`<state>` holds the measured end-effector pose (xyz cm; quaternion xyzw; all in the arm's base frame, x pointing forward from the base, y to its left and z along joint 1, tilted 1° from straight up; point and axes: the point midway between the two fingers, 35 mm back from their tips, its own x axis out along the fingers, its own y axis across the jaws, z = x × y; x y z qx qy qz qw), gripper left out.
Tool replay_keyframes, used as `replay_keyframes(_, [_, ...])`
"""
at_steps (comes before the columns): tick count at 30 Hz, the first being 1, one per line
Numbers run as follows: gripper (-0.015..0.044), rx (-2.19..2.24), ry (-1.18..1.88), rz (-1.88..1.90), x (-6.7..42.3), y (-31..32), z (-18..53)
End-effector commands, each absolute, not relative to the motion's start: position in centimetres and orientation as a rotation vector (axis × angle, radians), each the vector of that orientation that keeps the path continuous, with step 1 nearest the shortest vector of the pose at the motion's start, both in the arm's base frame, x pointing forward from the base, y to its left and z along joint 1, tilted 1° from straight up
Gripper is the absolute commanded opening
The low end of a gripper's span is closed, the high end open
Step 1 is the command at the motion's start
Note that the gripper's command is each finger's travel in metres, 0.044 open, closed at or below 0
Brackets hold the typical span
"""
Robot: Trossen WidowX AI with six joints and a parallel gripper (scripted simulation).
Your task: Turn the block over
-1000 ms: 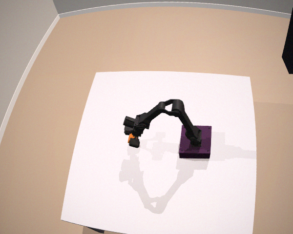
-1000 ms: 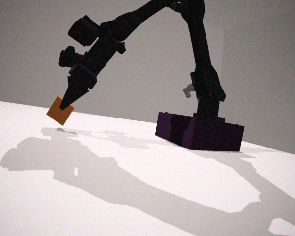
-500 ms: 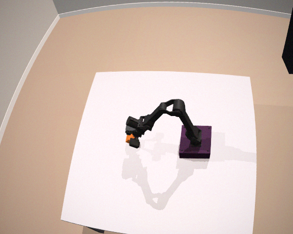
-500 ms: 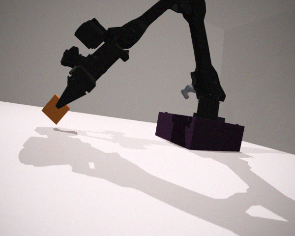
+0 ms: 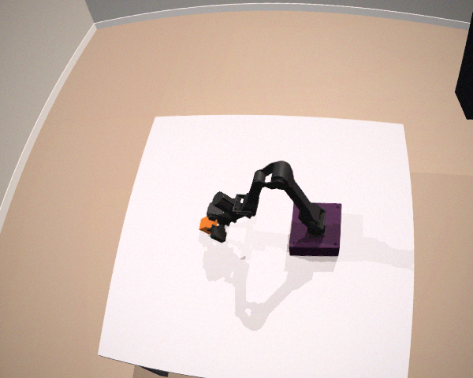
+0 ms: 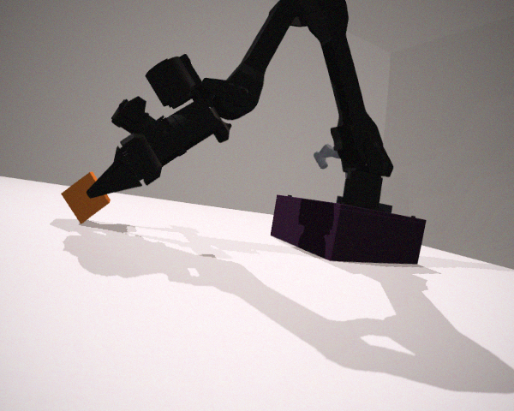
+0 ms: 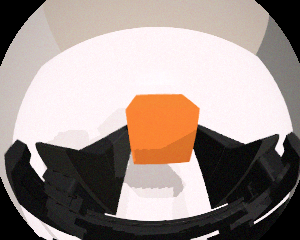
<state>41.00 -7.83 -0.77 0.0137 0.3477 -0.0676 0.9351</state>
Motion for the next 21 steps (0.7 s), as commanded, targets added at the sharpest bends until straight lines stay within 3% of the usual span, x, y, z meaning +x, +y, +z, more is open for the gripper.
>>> replay_keyframes(1, [0.0000, 0.024, 0.663, -0.133, 40.4, -7.7, -1.7])
replay_keyframes(21, [0.0000, 0.008, 0.473, -0.132, 39.1, -7.4, -1.2])
